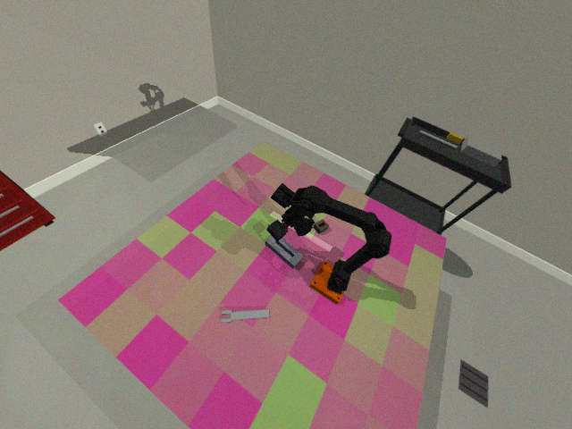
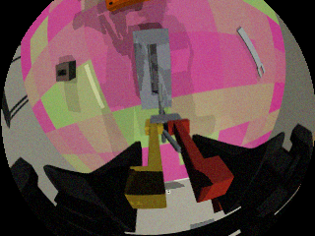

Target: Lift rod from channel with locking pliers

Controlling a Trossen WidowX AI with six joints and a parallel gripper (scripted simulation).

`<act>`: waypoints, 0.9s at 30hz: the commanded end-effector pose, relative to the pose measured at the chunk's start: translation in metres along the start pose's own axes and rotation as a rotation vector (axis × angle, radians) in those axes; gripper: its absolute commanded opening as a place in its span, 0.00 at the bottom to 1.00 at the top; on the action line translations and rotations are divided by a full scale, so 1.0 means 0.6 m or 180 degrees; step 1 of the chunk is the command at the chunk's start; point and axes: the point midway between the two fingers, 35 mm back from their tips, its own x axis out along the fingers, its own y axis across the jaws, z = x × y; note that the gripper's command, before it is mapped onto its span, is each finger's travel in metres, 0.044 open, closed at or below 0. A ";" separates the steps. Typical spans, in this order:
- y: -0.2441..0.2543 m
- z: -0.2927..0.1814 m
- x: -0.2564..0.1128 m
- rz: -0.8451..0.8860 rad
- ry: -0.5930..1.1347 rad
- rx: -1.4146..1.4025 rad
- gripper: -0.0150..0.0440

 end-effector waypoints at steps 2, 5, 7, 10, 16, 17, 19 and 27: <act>0.003 -0.012 -0.017 0.0000 0.0165 0.0010 0.43; 0.003 -0.015 -0.024 0.0000 0.0225 0.0015 0.43; 0.004 -0.017 -0.028 0.0000 0.0264 0.0019 0.43; 0.005 -0.021 -0.034 0.0000 0.0324 0.0025 0.43; 0.006 -0.026 -0.044 0.0000 0.0413 0.0034 0.43; 0.006 -0.026 -0.044 0.0000 0.0413 0.0034 0.43; 0.006 -0.026 -0.044 0.0000 0.0413 0.0034 0.43; 0.006 -0.026 -0.044 0.0000 0.0413 0.0034 0.43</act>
